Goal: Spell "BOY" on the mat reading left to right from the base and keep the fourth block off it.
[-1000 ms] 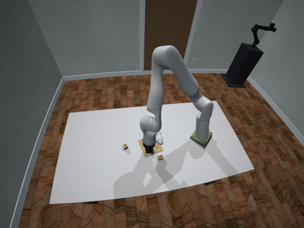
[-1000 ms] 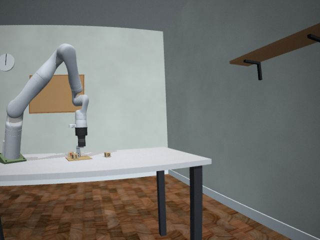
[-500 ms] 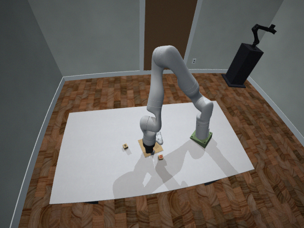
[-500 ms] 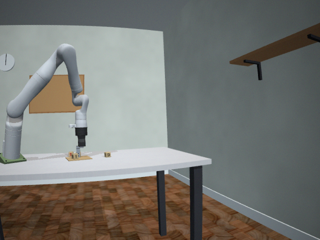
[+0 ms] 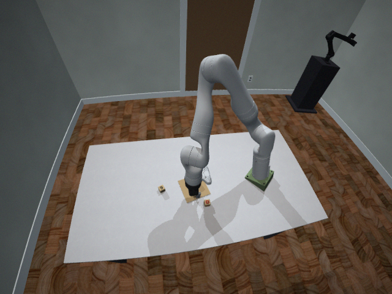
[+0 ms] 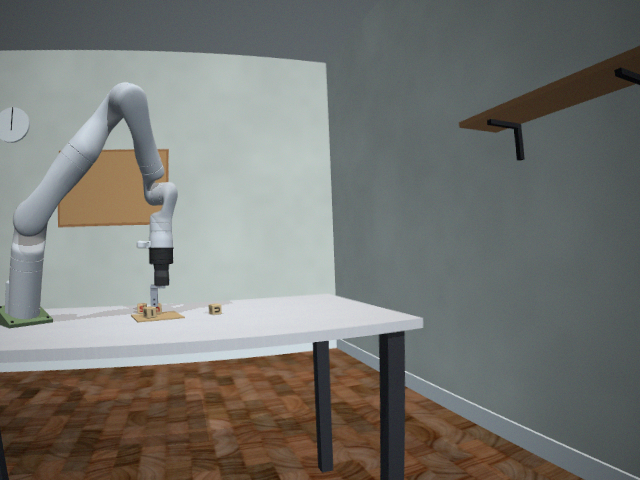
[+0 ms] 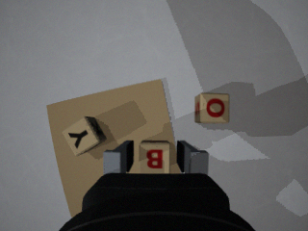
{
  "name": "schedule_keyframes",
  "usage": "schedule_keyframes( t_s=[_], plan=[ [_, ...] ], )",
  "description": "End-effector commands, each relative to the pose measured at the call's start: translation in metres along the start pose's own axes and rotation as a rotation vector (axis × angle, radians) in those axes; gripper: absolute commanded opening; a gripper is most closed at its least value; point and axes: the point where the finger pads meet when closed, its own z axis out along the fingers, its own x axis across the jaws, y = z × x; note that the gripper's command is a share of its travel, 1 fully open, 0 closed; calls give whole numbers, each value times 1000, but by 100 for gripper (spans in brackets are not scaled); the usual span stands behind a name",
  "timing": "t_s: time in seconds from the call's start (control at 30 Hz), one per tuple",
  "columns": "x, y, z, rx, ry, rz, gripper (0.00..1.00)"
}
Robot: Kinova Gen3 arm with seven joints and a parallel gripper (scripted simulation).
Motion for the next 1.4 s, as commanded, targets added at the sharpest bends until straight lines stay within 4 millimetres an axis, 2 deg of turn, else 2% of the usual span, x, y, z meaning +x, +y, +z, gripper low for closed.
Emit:
schedule_keyframes(
  t_s=[0.0, 0.2, 0.33, 0.6, 0.63, 1.37],
  plan=[
    [0, 6, -18, -20, 6, 6, 87],
    [0, 6, -49, -20, 6, 6, 87],
    [0, 5, -63, -20, 6, 6, 87],
    [0, 5, -68, -20, 6, 6, 87],
    [0, 5, -68, -20, 6, 6, 100],
    [0, 5, -68, -20, 6, 6, 100]
  ],
)
